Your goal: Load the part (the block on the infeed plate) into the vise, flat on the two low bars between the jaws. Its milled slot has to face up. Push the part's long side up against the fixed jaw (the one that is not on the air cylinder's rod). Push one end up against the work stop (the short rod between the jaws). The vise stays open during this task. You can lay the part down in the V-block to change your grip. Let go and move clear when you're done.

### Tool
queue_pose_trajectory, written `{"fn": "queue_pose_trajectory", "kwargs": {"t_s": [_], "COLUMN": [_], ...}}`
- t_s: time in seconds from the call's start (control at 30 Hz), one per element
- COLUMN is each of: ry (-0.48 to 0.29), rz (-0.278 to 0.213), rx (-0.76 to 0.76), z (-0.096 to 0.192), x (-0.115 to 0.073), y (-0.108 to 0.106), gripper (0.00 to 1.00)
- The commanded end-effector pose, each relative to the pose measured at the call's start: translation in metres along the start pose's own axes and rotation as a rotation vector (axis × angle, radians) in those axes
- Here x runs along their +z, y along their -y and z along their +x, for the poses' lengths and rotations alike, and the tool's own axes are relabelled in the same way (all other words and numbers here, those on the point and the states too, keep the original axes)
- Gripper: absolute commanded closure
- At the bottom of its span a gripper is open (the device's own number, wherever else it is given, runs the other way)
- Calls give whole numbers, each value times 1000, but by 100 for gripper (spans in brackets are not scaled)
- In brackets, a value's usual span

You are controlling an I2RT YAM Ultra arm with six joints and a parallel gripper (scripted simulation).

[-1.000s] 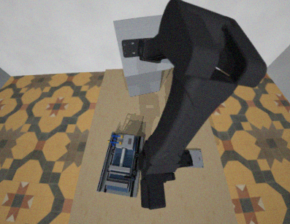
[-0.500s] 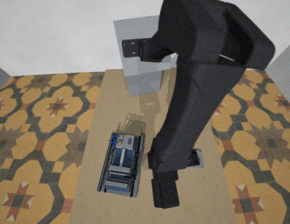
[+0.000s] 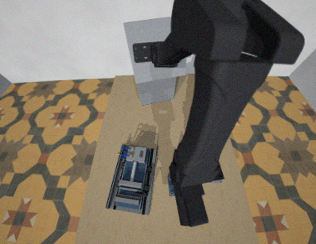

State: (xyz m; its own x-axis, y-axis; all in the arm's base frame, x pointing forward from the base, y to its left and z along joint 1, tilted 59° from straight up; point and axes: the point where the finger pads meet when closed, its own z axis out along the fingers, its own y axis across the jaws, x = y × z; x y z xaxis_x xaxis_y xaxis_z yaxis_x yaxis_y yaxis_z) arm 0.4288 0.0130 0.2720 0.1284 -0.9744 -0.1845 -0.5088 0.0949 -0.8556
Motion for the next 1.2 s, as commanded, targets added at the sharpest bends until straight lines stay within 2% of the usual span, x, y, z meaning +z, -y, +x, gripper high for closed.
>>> {"fn": "queue_pose_trajectory", "kwargs": {"t_s": [0.0, 0.2, 0.6, 1.17], "ry": [-42, -70, -124, -143], "rz": [-10, -10, 26, 33], "rx": [15, 15, 9, 9], "z": [-1, -1, -3, -4], "x": [-6, -6, -12, -13], "y": [-7, -7, 9, 12], "gripper": [100, 100, 100, 100]}}
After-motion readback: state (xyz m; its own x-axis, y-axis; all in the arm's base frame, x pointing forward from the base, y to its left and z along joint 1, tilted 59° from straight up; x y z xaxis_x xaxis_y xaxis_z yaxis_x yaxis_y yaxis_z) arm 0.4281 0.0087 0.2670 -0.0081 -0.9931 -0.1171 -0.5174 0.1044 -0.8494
